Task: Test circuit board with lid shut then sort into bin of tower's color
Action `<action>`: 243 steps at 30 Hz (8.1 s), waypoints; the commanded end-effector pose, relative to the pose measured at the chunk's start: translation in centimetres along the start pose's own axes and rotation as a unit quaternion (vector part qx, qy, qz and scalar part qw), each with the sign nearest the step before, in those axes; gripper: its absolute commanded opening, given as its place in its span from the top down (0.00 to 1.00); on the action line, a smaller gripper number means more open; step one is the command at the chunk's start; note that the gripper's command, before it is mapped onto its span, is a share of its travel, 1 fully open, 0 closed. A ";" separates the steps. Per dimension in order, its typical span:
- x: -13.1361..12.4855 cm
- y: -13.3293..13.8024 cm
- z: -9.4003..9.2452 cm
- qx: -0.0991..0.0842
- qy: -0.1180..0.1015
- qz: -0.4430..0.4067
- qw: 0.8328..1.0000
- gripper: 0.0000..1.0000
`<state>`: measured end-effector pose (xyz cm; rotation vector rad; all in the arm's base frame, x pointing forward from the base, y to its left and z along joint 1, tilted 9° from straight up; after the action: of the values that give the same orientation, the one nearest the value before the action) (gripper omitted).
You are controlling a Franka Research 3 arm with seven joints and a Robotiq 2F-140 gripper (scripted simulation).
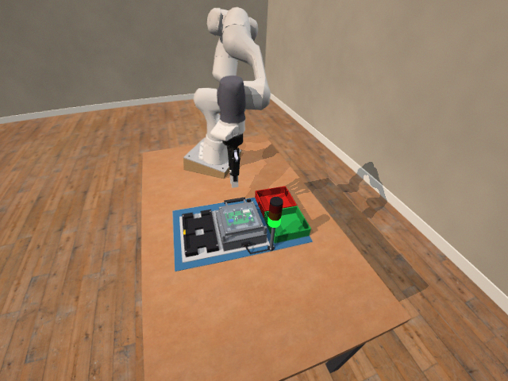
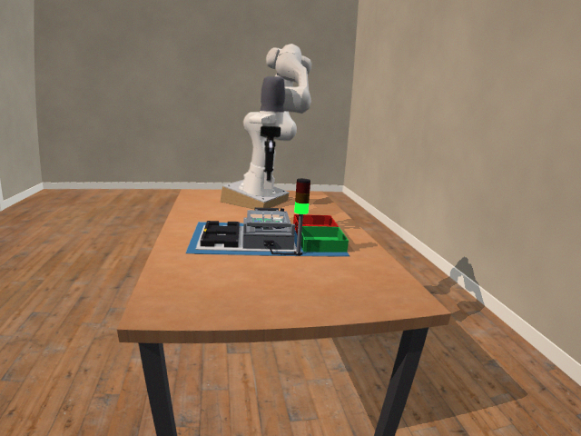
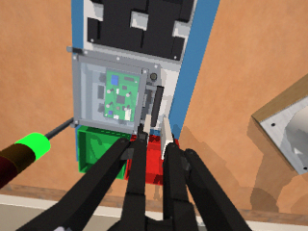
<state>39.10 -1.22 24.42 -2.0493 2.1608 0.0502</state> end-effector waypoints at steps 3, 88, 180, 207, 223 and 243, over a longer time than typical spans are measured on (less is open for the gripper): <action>0.0 0.0 -0.1 0.000 0.001 0.001 1.000 1.00; -7.4 -0.2 -1.4 0.000 0.001 0.001 1.000 1.00; -7.5 -0.2 8.4 0.000 0.001 0.001 1.000 1.00; -7.5 -0.2 8.6 0.000 0.001 0.001 1.000 1.00; -7.5 -0.2 8.7 0.000 0.001 0.001 1.000 1.00; -7.5 -0.2 9.0 0.000 0.001 0.001 1.000 1.00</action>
<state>40.51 7.27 16.87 -2.0544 2.1615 0.0476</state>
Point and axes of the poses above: the point where the finger pads meet when closed, its own z axis out along the fingers, its own y axis across the jaws, x = y × z, the point moved 6 cm from there along -z, back along the fingers, and after that the axes turned 2 degrees about z, right-handed, at the moved point
